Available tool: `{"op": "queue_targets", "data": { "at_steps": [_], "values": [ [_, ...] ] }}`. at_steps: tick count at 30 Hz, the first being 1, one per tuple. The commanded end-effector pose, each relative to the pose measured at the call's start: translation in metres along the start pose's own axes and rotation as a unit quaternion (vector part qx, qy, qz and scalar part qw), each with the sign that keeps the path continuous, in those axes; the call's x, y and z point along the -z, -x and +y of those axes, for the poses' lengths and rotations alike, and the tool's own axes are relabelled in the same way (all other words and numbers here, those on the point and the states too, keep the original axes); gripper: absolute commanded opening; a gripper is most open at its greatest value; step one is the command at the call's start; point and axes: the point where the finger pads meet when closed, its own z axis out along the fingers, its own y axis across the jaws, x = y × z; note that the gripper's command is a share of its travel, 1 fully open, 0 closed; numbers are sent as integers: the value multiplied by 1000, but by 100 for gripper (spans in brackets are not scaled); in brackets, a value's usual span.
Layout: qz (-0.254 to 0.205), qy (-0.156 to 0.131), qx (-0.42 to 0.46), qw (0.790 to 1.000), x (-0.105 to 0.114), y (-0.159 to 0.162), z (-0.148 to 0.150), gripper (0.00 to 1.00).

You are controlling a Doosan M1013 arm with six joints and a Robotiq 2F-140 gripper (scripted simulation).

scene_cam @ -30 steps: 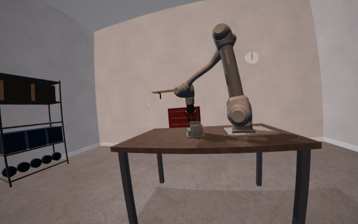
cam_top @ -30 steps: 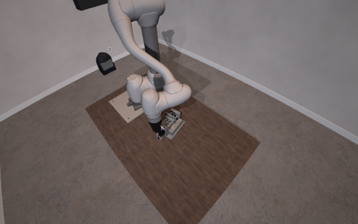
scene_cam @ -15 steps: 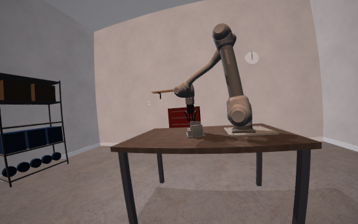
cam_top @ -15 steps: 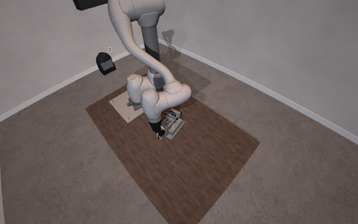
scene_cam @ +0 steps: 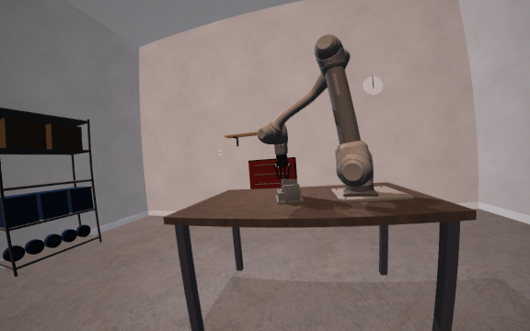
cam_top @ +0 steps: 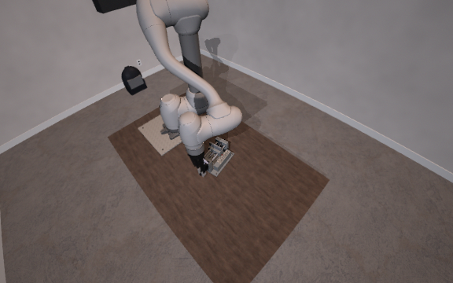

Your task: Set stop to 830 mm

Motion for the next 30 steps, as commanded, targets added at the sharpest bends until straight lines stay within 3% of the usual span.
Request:
{"op": "queue_targets", "data": {
  "at_steps": [1, 30],
  "values": [
    [0, 0, 0, 1000, 1, 0, 0, 4],
    [0, 0, 0, 1000, 6, 0, -2, 4]
  ]
}}
